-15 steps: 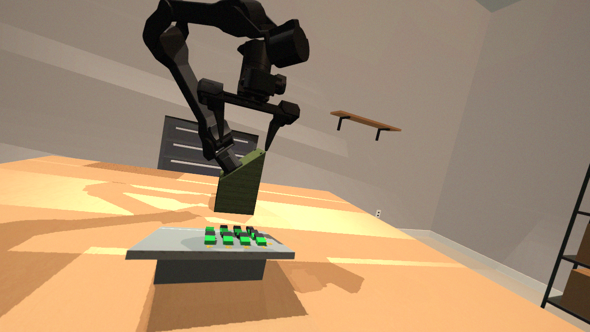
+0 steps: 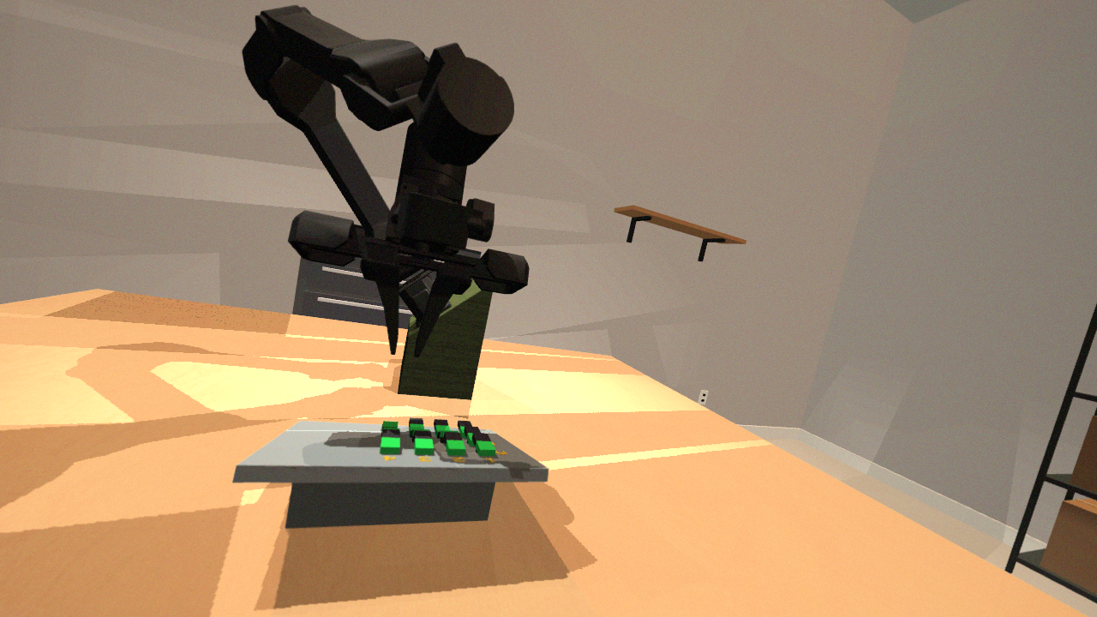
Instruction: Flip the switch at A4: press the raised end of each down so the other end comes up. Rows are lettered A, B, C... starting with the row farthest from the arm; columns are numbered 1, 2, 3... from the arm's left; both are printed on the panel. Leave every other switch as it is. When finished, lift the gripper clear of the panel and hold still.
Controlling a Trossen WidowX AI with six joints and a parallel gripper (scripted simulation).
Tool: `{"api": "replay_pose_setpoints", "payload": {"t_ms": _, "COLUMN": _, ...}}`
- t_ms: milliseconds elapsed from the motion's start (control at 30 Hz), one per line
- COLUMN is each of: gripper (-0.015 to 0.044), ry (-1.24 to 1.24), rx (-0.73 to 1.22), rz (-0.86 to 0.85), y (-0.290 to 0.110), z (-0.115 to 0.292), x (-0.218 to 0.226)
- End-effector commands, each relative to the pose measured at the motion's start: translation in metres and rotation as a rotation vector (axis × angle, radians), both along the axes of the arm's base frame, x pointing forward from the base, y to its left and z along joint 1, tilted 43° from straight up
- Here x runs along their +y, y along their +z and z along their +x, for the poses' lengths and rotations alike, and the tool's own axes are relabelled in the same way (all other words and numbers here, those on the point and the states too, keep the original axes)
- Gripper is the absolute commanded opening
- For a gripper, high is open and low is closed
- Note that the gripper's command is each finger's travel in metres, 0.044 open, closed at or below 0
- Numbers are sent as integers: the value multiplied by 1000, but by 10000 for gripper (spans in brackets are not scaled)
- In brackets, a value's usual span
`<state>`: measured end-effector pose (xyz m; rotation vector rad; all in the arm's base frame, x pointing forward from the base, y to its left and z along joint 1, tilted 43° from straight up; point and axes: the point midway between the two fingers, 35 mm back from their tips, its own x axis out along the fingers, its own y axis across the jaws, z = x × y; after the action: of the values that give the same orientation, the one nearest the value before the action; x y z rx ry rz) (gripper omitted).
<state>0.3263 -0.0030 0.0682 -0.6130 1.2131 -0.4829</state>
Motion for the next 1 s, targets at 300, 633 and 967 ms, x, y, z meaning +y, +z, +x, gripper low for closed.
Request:
{"api": "replay_pose_setpoints", "payload": {"t_ms": 300, "gripper": 0, "ry": 25, "rx": -11, "rz": -14, "y": -29, "z": 10, "x": -28}}
{"api": "replay_pose_setpoints", "payload": {"t_ms": 633, "gripper": 0, "ry": 25, "rx": -11, "rz": -14, "y": -36, "z": 13, "x": -35}}
{"api": "replay_pose_setpoints", "payload": {"t_ms": 967, "gripper": 0, "ry": 25, "rx": -11, "rz": -14, "y": -42, "z": 15, "x": -40}}
